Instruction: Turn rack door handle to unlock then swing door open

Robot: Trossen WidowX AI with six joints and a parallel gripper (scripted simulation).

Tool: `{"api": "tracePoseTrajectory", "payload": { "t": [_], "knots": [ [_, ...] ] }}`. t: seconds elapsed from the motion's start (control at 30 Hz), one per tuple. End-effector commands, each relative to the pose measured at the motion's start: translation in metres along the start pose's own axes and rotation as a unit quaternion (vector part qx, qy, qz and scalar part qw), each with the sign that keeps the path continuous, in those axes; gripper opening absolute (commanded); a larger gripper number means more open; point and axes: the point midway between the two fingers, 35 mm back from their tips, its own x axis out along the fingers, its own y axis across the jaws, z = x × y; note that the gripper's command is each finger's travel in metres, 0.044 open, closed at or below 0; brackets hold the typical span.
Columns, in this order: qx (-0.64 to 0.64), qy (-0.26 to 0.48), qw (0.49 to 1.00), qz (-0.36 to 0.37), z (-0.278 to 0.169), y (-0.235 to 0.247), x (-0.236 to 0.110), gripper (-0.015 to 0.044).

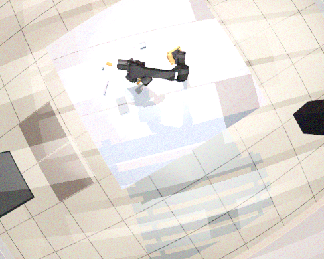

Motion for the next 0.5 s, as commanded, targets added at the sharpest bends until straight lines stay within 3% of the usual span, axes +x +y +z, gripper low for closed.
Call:
{"api": "tracePoseTrajectory", "payload": {
  "t": [0.0, 0.17, 0.4, 0.47],
  "knots": [
    [0.010, 0.011, 1.000, 0.003, -0.0016, -0.0009, 0.0066, 0.0299],
    [0.016, 0.018, 1.000, 0.006, -0.0018, -0.0007, 0.0123, 0.0299],
    [0.016, 0.018, 1.000, 0.006, -0.0018, -0.0007, 0.0123, 0.0115],
    [0.016, 0.018, 1.000, 0.006, -0.0018, -0.0007, 0.0123, 0.0102]
  ]
}}
